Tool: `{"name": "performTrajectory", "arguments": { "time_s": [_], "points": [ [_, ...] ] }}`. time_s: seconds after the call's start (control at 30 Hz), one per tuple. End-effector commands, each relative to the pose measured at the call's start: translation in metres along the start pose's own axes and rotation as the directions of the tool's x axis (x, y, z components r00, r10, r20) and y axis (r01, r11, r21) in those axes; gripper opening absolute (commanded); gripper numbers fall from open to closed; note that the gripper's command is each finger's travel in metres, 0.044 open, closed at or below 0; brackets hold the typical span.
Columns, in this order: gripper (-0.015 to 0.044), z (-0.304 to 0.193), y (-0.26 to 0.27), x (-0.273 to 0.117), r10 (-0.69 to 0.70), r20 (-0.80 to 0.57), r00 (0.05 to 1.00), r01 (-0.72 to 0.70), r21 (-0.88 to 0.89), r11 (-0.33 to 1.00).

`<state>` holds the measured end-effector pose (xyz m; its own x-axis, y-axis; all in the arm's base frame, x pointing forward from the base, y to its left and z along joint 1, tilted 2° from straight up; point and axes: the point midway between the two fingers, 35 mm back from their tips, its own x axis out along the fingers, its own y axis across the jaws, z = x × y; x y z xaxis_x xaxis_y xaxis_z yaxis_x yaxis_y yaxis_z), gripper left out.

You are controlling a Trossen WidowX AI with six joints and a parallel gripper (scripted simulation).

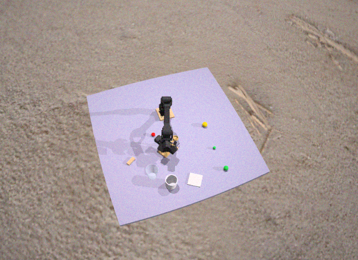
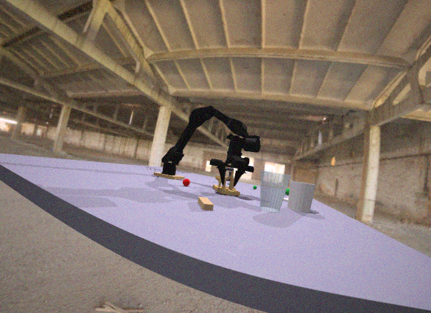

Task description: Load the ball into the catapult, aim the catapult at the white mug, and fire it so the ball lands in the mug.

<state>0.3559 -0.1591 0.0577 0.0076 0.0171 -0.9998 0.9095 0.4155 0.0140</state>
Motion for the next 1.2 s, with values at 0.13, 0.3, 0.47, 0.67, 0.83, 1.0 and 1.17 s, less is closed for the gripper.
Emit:
{"name": "performTrajectory", "arguments": {
  "time_s": [0.13,0.3,0.47,0.67,0.83,1.0,1.17],
  "points": [
    [0.044,0.002,0.002,-0.019,0.002,0.002,1.0,-0.002,0.0,1.0],
    [0.044,0.002,0.001,-0.083,0.001,0.002,1.0,-0.001,0.0,1.0],
    [0.044,0.002,0.001,-0.086,0.004,0.005,1.0,-0.004,0.005,1.0],
    [0.044,-0.002,-0.001,-0.095,0.009,0.006,1.0,-0.009,-0.002,1.0],
    [0.044,-0.001,-0.001,-0.056,0.009,0.006,1.0,-0.009,-0.002,1.0],
    [0.044,-0.001,-0.001,-0.048,0.009,0.005,1.0,-0.009,-0.002,1.0],
    [0.044,-0.001,-0.001,-0.043,0.009,0.005,1.0,-0.009,-0.002,1.0]
  ]
}}
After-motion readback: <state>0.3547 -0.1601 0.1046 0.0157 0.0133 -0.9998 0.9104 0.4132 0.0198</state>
